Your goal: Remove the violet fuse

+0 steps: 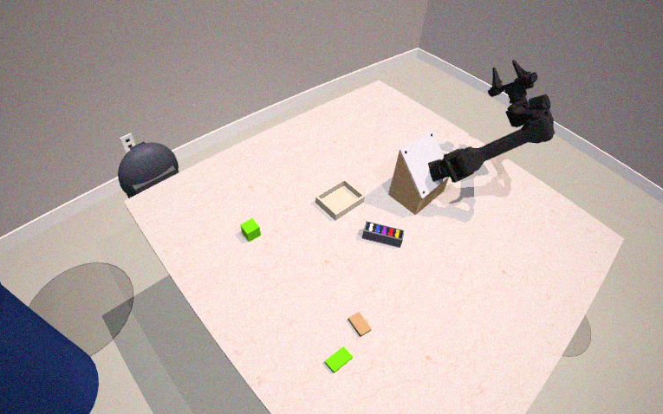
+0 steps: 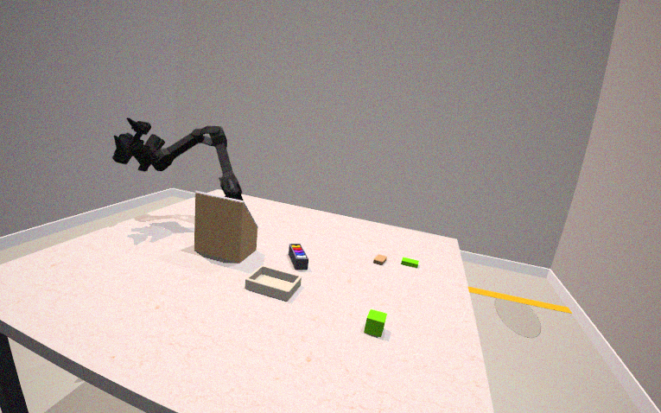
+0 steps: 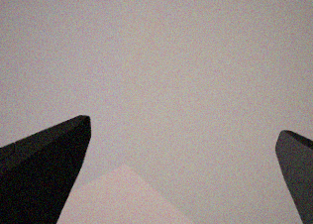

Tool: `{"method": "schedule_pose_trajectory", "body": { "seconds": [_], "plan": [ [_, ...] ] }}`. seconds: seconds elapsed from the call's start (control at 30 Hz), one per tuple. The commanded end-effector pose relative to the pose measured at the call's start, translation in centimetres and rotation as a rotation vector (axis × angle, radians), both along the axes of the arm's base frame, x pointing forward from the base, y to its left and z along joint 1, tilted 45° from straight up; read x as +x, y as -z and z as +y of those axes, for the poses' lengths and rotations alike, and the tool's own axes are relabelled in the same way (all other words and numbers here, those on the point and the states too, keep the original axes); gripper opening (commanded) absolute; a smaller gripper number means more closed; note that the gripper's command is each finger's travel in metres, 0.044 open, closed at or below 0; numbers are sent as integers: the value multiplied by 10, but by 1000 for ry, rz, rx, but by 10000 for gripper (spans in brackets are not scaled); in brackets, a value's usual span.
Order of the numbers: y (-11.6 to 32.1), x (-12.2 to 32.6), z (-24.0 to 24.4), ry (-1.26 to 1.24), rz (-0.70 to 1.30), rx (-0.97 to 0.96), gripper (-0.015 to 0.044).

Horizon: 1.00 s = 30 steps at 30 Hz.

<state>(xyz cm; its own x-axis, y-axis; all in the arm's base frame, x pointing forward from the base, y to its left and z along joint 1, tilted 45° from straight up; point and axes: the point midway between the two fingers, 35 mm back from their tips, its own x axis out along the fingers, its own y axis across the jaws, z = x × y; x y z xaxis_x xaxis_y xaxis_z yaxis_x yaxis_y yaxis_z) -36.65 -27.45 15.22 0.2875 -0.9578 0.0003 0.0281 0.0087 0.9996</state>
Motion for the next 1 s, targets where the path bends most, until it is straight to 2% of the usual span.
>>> {"method": "schedule_pose_trajectory", "body": {
  "seconds": [0.0, 0.07, 0.3, 0.37, 0.4, 0.7, 0.97],
  "plan": [
    [0, 1, -2, 2, 1, 0, 374],
    [0, 7, -17, 10, 11, -2, 321],
    [13, 86, -100, -165, 81, -1, 138],
    [7, 83, -111, -116, 142, -4, 85],
    [10, 98, -121, -145, 156, -3, 74],
    [34, 235, -182, -417, 268, 10, 74],
    [58, 367, -191, -680, 384, 15, 74]
  ]
}}
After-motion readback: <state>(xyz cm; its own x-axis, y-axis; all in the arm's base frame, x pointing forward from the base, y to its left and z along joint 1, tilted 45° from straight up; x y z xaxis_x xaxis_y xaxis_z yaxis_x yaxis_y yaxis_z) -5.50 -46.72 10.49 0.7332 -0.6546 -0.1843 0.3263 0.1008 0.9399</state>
